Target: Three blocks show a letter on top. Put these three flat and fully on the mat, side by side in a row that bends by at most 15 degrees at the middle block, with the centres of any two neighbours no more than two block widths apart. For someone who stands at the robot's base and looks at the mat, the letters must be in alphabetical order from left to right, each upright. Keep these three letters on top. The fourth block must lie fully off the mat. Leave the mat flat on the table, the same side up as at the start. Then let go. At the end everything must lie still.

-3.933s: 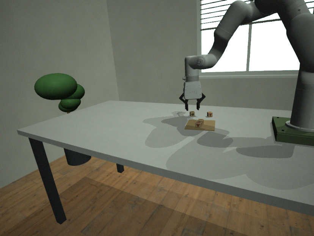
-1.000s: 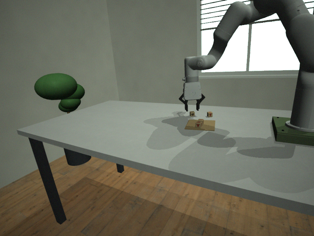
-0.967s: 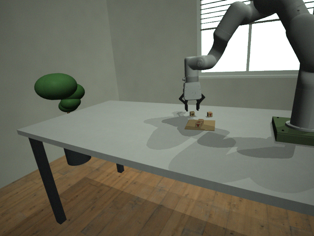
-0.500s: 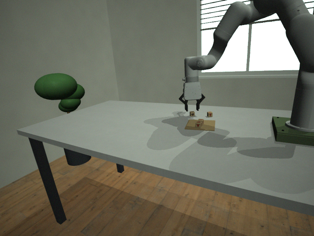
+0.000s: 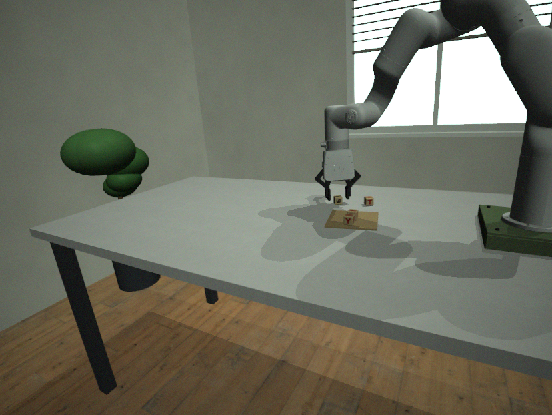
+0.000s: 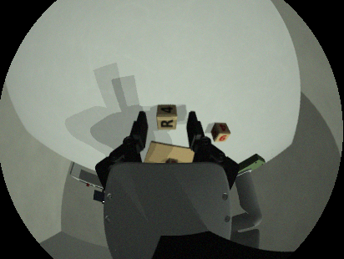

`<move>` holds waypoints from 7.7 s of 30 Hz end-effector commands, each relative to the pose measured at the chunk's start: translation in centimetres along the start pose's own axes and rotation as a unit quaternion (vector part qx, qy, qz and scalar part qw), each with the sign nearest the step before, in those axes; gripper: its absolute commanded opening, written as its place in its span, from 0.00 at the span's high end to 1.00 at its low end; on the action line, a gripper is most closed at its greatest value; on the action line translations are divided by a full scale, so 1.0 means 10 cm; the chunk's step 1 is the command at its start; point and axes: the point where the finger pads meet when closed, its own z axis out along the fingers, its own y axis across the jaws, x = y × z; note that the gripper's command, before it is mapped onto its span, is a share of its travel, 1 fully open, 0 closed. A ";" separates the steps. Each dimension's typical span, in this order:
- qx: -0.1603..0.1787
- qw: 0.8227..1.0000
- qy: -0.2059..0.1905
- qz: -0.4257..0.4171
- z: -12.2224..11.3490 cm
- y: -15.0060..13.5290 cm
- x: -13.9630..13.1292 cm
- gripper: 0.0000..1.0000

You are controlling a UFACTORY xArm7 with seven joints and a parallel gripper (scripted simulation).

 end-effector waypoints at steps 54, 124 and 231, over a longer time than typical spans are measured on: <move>0.002 1.000 0.002 0.000 0.11 -0.02 0.02 0.58; 0.002 1.000 0.002 0.000 -0.89 -0.01 0.01 0.79; 0.003 0.972 0.001 0.233 0.03 0.29 -1.25 0.79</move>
